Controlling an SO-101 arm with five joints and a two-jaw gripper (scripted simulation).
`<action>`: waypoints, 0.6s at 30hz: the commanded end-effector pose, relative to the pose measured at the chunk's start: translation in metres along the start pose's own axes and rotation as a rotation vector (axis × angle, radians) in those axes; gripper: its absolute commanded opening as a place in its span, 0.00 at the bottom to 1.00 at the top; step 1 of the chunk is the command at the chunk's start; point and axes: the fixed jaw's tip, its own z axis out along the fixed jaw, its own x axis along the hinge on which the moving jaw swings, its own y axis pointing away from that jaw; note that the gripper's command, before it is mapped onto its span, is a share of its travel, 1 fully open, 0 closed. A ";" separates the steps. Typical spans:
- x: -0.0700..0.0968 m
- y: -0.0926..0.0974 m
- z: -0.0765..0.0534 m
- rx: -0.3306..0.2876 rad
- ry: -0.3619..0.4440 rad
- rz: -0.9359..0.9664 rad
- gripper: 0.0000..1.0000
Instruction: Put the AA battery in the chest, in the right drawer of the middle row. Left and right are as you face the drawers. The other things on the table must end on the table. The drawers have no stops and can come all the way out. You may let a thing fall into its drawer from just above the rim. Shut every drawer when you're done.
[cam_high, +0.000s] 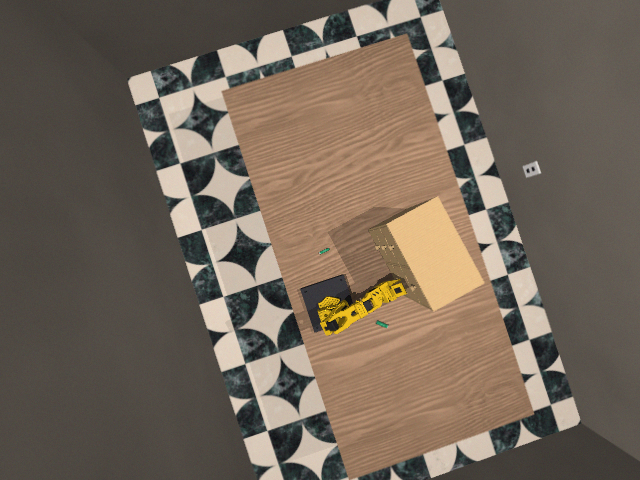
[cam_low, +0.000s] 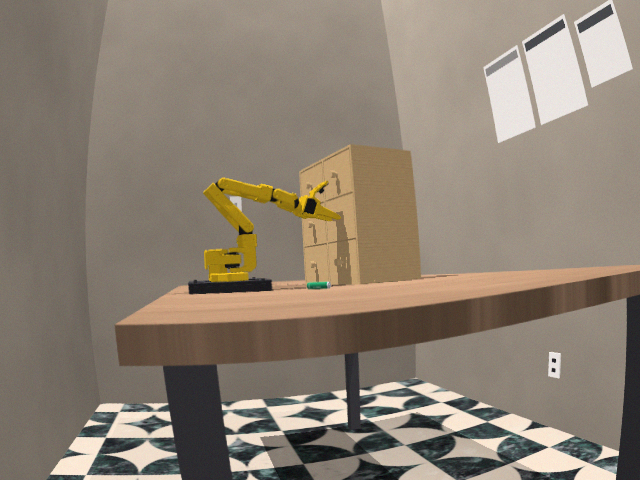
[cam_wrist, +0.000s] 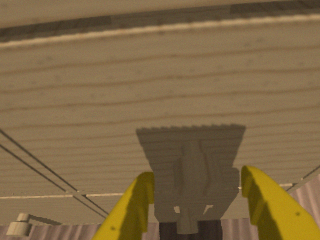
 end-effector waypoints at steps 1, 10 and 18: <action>-0.004 0.000 0.001 -0.001 -0.013 0.001 0.21; -0.005 0.000 0.001 -0.001 -0.013 0.001 0.21; -0.006 0.000 0.001 -0.001 -0.013 0.001 0.21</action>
